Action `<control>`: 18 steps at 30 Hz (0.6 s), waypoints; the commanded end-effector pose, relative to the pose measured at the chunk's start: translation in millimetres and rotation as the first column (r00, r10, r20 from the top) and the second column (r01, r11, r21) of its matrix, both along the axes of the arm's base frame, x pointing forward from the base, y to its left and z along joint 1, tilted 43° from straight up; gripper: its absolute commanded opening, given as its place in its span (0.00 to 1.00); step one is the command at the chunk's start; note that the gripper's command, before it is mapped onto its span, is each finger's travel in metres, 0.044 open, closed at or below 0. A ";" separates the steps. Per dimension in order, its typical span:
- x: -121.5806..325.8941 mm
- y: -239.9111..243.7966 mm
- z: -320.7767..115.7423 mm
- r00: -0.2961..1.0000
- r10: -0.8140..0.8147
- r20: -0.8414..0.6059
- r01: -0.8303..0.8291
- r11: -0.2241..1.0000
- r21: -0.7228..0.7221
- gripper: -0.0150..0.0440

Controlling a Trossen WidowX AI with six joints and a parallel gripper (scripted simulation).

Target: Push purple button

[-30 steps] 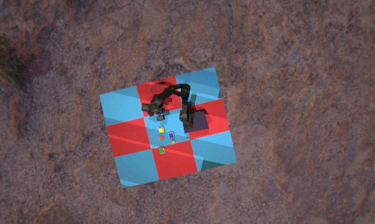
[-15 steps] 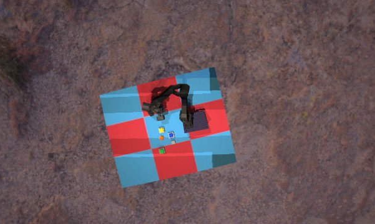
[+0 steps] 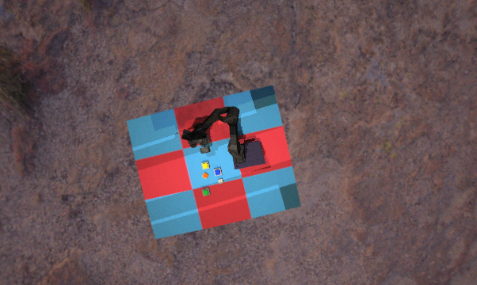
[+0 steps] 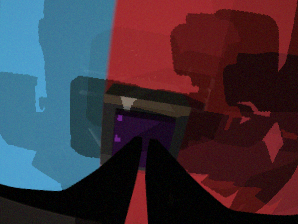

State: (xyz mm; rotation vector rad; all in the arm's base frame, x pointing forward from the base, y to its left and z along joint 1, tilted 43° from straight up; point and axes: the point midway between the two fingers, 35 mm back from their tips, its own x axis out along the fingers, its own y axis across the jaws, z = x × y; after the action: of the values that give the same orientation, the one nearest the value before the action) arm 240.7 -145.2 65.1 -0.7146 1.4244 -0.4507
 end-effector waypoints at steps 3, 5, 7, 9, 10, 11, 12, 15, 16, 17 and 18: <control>-0.2 -0.7 -2.9 1.000 0.003 -0.006 -0.003 1.000 0.003 0.29; -0.2 -0.7 -2.9 1.000 0.003 -0.006 -0.003 1.000 0.003 0.29; -0.2 -0.7 -2.9 1.000 0.003 -0.006 -0.003 1.000 0.003 0.29; -0.2 -0.7 -2.9 1.000 0.003 -0.006 -0.003 1.000 0.003 0.29; -0.2 -0.7 -2.9 1.000 0.003 -0.006 -0.003 1.000 0.003 0.29; -0.2 -0.7 -2.9 1.000 0.003 -0.006 -0.003 1.000 0.003 0.29; -0.2 -0.7 -2.9 1.000 0.003 -0.006 -0.003 1.000 0.003 0.29; -0.1 0.3 -0.4 1.000 0.000 -0.002 0.000 1.000 0.000 0.29; -0.4 4.3 3.5 1.000 0.000 -0.003 0.000 1.000 0.002 0.29; -1.2 11.0 10.1 1.000 0.001 -0.004 -0.001 1.000 0.003 0.29; -2.5 17.5 16.9 1.000 0.002 -0.005 -0.002 1.000 0.005 0.29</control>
State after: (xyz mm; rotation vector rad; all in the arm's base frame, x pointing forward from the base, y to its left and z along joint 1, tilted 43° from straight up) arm 238.9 -140.3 67.1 -0.7134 1.4390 -0.4427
